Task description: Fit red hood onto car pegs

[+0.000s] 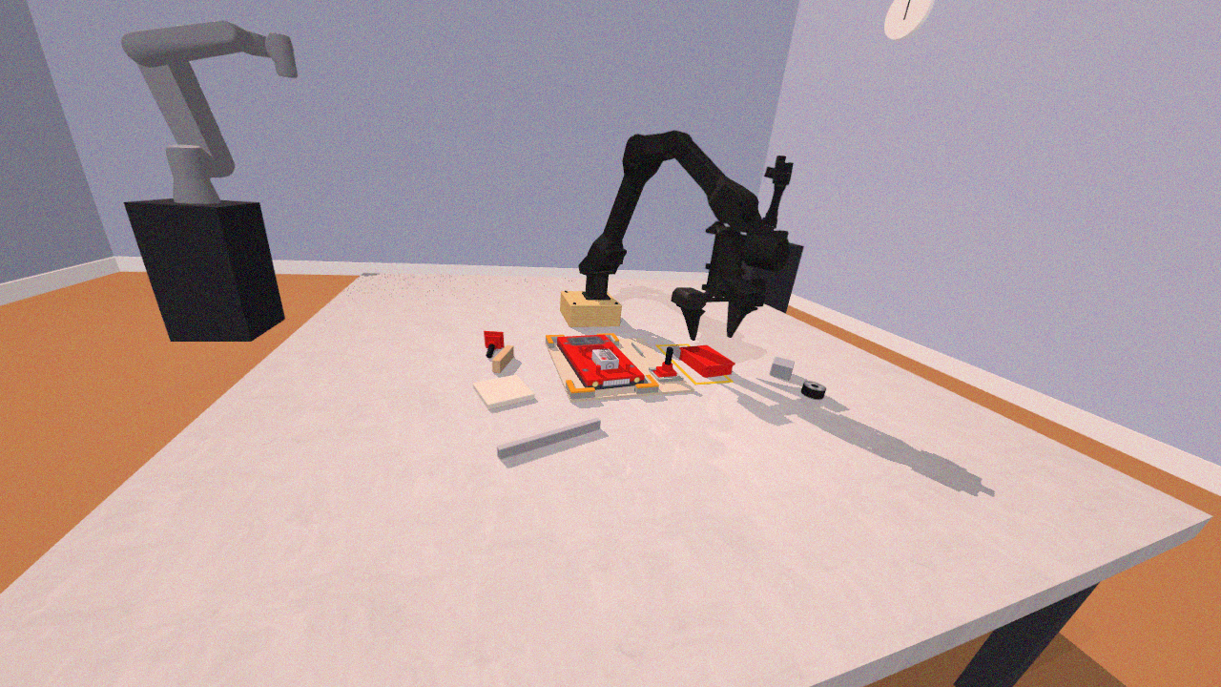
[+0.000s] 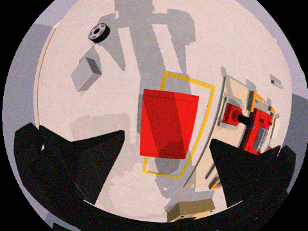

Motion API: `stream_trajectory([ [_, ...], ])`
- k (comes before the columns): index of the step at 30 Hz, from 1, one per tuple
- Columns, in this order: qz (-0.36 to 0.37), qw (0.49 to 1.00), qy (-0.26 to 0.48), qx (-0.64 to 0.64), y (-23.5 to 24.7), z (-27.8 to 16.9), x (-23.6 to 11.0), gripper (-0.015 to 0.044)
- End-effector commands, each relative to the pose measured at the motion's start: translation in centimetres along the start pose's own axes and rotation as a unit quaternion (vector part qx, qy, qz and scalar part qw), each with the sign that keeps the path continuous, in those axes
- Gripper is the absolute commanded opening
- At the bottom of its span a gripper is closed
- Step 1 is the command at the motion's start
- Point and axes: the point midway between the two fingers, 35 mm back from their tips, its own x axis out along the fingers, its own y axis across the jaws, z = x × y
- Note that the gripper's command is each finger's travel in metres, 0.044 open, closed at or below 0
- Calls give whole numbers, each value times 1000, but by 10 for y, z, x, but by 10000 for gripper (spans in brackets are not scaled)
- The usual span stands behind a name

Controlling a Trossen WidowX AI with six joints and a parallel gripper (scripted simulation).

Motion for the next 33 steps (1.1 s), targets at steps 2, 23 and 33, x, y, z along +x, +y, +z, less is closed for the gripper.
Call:
stream_trajectory([
  [2, 1, 1000, 7, 3, 0, -3, 8, 440],
  [23, 1, 1000, 7, 3, 0, -3, 24, 440],
  [33, 1, 1000, 7, 3, 0, -3, 31, 440],
])
